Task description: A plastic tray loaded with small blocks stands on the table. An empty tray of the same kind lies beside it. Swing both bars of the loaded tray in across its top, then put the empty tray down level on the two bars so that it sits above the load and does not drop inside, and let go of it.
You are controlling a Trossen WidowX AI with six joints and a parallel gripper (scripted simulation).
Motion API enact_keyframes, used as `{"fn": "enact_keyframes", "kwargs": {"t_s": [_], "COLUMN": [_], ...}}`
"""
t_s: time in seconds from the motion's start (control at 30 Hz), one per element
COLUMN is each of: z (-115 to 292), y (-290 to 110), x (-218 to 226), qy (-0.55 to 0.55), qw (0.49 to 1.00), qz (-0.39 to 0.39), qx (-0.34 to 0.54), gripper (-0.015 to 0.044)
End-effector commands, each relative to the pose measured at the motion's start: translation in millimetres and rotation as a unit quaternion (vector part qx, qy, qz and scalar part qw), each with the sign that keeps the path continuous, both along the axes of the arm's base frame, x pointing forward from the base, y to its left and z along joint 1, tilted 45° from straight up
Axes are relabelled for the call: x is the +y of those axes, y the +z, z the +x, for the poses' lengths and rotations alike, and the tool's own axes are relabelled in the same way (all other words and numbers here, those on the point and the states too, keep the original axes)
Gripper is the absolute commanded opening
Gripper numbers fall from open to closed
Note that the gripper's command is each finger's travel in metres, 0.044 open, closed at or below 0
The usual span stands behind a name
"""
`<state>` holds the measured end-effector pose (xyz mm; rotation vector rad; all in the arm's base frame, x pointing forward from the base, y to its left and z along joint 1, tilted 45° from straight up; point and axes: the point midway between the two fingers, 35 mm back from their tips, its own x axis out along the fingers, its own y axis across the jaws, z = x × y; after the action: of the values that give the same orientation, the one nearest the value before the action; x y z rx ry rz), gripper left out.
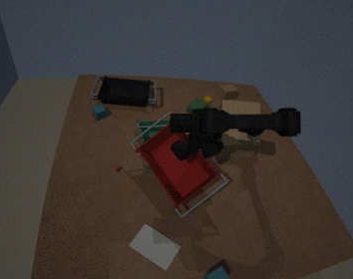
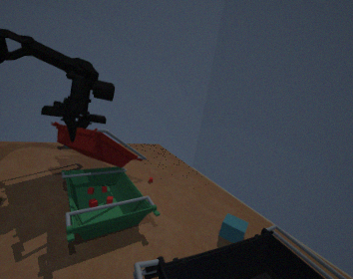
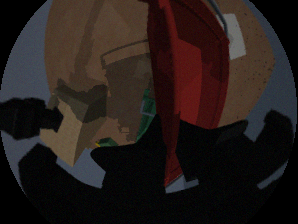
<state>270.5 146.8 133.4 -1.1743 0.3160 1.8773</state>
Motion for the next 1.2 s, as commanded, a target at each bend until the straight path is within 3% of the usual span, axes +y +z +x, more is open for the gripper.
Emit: {"fn": "enact_keyframes", "kwargs": {"t_s": [0.0, 1.17], "z": [14.9, 57.6], "y": [-5.4, -86.8], "x": [-15.9, -127.9], "qy": [-0.025, -0.17], "qw": [1.0, 0.978], "qz": [0.007, 0.062], "qx": [0.006, 0.106], "gripper": [0.0, 0.0]}}
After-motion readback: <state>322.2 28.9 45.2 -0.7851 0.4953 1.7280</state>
